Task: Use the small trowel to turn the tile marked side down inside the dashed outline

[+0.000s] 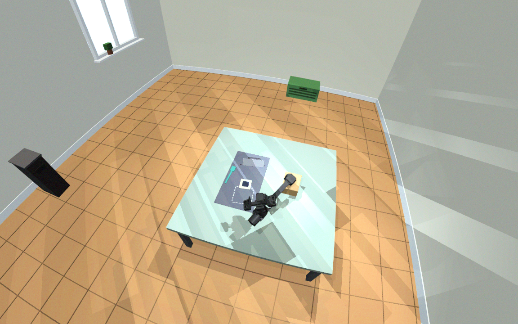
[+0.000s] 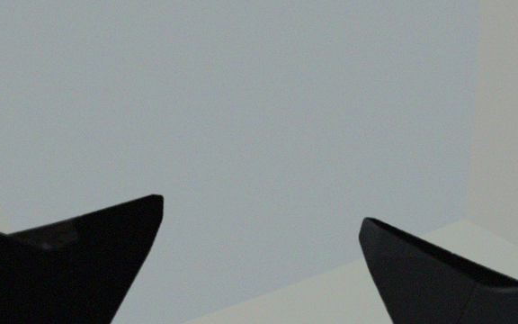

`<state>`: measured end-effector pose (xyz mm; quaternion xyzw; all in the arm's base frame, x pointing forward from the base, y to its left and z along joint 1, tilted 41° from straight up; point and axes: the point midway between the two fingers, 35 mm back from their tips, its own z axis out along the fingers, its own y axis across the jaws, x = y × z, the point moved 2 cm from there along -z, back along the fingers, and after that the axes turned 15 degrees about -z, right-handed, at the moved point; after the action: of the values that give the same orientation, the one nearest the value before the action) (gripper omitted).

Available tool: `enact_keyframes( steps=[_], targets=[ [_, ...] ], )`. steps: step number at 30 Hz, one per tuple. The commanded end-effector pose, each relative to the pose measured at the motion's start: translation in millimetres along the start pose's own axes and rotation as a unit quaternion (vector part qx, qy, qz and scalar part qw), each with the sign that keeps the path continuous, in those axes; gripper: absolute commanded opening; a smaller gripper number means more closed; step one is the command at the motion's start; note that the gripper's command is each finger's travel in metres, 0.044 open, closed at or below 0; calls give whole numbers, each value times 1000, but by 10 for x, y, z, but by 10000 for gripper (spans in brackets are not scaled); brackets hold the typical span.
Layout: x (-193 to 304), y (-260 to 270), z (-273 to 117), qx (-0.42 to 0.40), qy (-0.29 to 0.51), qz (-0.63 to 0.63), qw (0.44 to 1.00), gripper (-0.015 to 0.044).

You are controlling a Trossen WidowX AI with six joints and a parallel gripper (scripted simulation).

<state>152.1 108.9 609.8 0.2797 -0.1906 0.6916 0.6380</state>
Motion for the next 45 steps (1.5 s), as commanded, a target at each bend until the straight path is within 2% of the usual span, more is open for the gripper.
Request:
enact_keyframes(
  steps=[1,11,12,27,36,45],
  targets=[
    [-5,4,3,-1,-1,1,1000,374],
    [-253,224,150,-29,-40,62,997,111],
    [-282,276,176,-30,-46,72,996,100],
    [-991,1118,754,-63,-156,243,955,100],
    [-1661,1495,1114,-85,-237,350,902,100],
    [-2401,1649,1371,-104,-316,441,833,100]
  ],
)
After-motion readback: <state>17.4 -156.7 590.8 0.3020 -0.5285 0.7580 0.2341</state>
